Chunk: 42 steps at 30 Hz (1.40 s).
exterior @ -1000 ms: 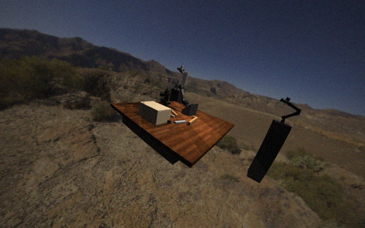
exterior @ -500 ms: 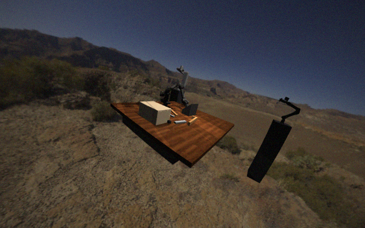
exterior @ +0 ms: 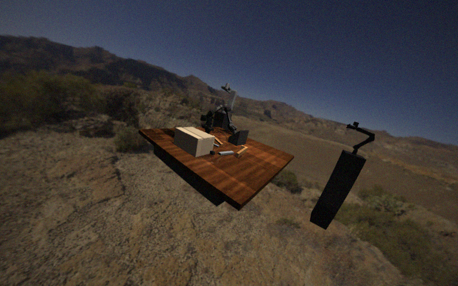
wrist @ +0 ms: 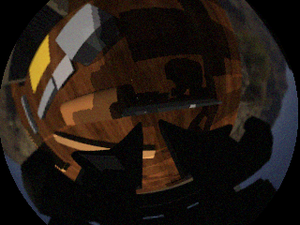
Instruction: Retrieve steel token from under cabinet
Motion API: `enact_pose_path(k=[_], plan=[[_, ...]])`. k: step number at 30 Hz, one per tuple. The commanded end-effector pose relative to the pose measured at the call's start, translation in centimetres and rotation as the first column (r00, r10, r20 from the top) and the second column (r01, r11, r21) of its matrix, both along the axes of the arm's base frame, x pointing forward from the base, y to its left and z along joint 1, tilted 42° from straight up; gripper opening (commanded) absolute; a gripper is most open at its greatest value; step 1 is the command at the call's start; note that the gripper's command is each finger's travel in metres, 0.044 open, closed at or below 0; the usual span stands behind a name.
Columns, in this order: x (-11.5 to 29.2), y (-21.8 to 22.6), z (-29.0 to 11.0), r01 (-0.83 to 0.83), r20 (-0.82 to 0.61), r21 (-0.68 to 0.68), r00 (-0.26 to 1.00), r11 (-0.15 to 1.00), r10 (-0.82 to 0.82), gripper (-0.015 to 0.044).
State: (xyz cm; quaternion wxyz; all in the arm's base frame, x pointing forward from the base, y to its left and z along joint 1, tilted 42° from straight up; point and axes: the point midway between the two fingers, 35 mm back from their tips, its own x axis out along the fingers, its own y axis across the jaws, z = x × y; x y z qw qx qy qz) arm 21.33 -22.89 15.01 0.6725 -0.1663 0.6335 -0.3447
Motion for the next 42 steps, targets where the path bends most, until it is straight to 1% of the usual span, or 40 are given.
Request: enact_pose_path(k=[1, 37, 42], plan=[[-0.1, 0.1, -0.1, 0.001, -0.001, 0.004, 1.0, 1.0, -0.001, 0.012], [-0.1, 0.1, -0.1, 0.001, -0.001, 0.004, 1.0, 1.0, -0.001, 0.012], [0.3, 1.6, 1.7, 0.0, 0.0, 0.006, 1.0, 1.0, 0.0, 0.012]])
